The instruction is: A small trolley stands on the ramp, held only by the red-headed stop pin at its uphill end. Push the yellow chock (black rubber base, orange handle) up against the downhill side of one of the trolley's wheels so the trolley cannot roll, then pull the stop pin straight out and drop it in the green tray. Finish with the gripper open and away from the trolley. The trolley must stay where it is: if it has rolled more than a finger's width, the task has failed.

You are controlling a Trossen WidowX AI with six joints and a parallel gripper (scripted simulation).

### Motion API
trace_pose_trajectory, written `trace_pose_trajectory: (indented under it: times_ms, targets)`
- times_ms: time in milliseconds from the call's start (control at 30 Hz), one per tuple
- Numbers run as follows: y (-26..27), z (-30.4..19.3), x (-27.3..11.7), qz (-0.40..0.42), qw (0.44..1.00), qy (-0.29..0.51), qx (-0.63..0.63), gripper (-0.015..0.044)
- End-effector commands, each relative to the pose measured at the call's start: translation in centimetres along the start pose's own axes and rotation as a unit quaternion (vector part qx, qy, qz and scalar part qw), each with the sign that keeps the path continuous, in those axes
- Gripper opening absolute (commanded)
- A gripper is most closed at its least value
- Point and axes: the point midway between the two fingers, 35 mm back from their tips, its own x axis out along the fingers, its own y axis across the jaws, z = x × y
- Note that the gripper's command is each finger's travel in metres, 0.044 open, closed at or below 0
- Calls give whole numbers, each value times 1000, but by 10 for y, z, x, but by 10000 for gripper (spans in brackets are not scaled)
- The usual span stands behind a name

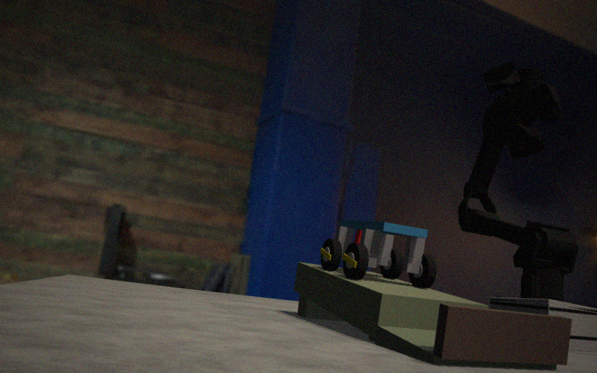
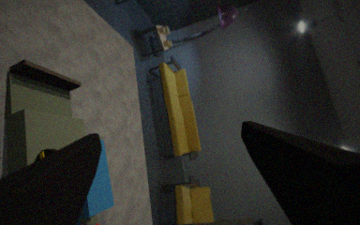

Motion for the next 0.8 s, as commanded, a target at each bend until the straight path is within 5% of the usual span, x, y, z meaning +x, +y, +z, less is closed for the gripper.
trace_pose_trajectory:
  times_ms: [0,233,767]
  targets:
    - [0,0,0,1,1000,2,-2,374]
    - [4,8,17,30,995,70,-58,190]
    - [19,-6,70,152,953,212,-157,190]
